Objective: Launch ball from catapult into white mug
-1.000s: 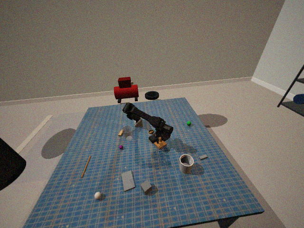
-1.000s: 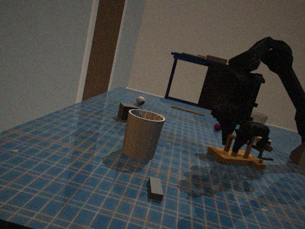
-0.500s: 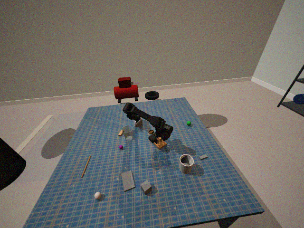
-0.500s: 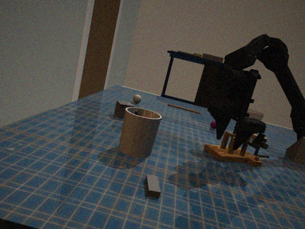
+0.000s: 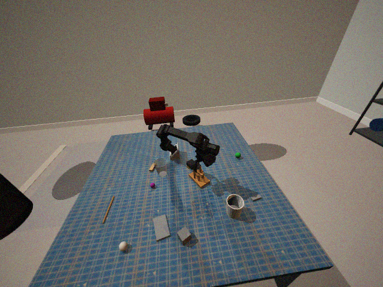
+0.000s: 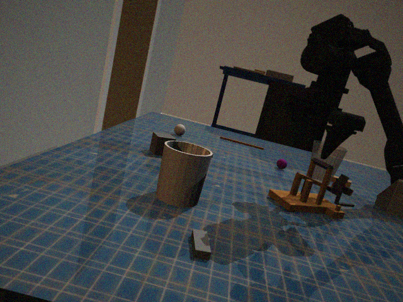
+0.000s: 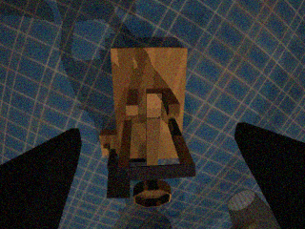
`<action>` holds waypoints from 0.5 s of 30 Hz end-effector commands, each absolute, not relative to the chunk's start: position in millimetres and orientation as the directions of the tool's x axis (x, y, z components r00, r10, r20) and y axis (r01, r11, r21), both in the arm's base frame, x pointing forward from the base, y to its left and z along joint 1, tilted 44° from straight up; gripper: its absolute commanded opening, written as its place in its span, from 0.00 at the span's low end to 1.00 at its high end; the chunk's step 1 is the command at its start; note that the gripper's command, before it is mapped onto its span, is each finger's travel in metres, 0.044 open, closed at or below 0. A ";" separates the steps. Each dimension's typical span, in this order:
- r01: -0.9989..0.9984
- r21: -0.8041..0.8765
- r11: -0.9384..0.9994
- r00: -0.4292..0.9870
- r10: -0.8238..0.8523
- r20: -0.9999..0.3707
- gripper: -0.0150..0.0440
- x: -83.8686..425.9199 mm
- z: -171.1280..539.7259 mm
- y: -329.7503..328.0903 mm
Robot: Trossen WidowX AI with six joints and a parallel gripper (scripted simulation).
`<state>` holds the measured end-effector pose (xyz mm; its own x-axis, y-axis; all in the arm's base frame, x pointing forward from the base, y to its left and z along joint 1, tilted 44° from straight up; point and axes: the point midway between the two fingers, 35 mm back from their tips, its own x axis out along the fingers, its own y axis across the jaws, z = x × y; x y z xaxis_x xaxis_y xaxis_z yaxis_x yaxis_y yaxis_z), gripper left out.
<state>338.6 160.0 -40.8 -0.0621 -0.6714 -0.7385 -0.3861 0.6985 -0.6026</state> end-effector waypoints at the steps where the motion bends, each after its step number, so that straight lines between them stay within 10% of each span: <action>1: -0.389 -0.604 0.696 -0.065 -0.674 -0.735 1.00 335.3 -38.5 160.5; 15: -0.388 -0.605 0.695 -0.064 -0.676 -0.734 1.00 332.5 -76.7 125.1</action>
